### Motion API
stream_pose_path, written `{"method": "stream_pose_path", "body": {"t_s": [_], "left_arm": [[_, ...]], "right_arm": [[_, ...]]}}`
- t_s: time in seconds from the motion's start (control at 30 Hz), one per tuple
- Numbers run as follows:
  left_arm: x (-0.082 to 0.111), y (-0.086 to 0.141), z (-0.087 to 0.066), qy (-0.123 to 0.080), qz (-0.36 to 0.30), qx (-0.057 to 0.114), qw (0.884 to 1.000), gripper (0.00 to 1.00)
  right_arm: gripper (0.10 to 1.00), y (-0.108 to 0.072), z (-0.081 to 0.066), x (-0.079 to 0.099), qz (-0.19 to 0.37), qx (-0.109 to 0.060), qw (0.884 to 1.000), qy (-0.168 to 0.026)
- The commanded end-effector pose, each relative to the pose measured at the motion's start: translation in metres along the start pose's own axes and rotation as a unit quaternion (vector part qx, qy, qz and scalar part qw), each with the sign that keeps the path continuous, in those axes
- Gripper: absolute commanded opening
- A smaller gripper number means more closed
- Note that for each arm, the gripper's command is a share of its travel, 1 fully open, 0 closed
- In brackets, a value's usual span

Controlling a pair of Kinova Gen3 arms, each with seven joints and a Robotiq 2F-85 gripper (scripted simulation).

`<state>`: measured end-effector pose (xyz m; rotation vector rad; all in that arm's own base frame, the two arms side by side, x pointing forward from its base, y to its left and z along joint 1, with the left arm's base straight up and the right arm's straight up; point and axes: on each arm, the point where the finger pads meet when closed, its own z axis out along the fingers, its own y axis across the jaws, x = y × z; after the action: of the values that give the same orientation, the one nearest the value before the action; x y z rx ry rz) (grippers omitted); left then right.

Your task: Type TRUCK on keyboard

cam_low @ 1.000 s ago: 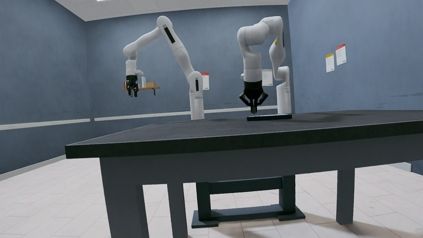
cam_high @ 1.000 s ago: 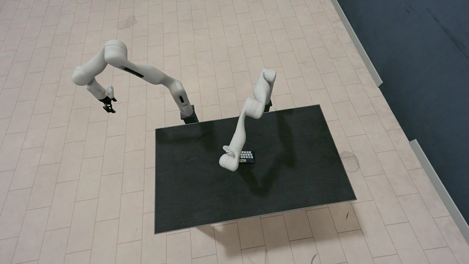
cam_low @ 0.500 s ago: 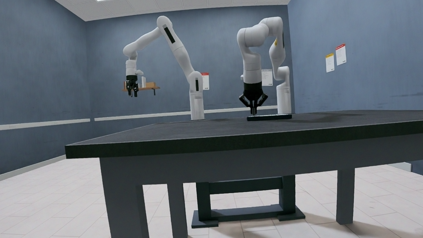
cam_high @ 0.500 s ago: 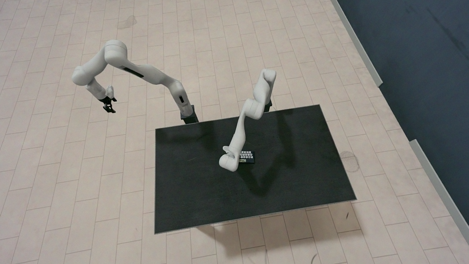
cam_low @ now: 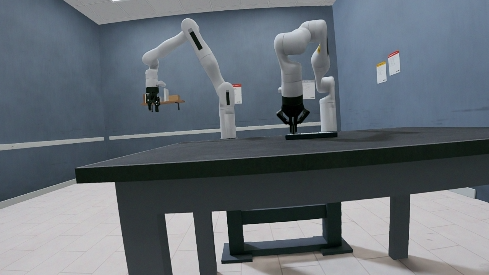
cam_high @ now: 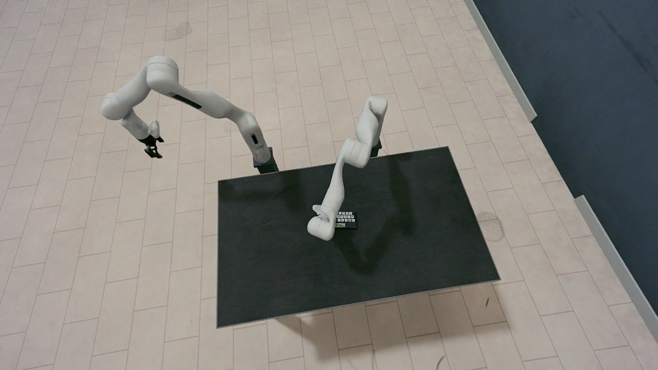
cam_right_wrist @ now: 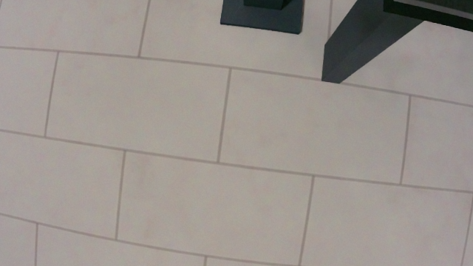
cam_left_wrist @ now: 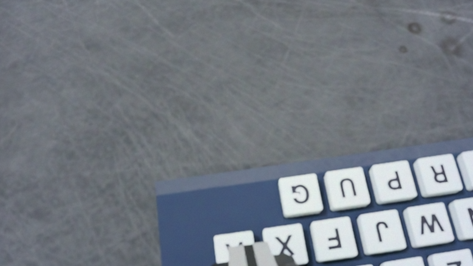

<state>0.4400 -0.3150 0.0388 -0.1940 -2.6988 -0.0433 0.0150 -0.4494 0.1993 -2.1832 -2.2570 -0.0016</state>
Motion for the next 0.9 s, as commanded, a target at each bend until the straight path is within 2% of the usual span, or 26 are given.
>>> {"method": "stream_pose_path", "body": {"t_s": [0.0,0.87], "left_arm": [[-0.0001,-0.0003,-0.0013,-0.001,0.0,0.0,1.0,0.099],[-0.0013,-0.0003,0.0012,-0.001,0.0,0.0,1.0,0.099]], "right_arm": [[1.0,0.0,-0.0007,-0.0004,0.0,0.0,1.0,-0.001],[1.0,0.0,-0.0007,-0.0004,0.0,0.0,1.0,-0.001]]}}
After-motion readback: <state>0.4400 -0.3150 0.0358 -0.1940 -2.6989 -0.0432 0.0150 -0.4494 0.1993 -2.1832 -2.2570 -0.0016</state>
